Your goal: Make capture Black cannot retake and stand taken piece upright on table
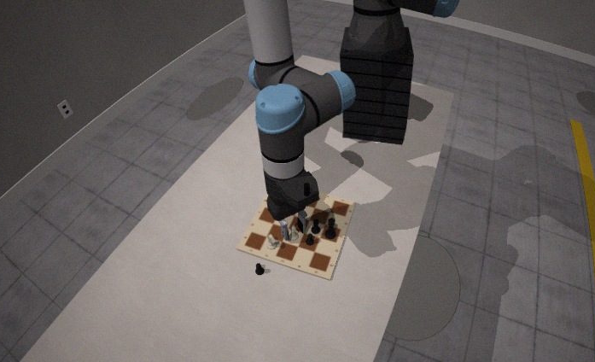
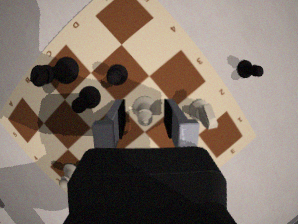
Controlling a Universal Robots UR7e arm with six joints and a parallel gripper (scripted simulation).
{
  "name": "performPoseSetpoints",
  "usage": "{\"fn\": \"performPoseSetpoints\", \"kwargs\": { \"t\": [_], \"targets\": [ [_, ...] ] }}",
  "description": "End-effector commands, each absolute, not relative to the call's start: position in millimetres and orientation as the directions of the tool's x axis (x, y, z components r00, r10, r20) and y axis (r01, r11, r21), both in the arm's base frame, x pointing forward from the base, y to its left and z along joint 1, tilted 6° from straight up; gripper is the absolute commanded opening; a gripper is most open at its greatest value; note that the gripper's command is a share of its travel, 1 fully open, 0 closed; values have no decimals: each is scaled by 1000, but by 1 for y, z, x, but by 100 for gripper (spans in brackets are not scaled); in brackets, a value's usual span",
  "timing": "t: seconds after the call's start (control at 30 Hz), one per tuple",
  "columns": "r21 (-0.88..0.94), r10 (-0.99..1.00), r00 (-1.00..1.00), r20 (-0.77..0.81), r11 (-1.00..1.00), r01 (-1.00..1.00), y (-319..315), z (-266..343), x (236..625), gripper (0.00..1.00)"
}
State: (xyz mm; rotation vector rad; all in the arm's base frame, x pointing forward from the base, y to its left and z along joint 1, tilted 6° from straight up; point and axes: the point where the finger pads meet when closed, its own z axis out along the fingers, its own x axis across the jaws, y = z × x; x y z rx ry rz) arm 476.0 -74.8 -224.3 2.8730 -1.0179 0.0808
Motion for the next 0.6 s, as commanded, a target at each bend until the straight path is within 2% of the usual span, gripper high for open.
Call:
{"fn": "performPoseSetpoints", "kwargs": {
  "t": [0.0, 0.53, 0.57],
  "targets": [
    [69, -625, 776, 82, -773, -630, -75, -224, 476, 73],
    [69, -625, 776, 82, -773, -630, -75, -224, 476, 73],
    [69, -625, 776, 82, -773, -630, -75, -224, 476, 0]
  ]
}}
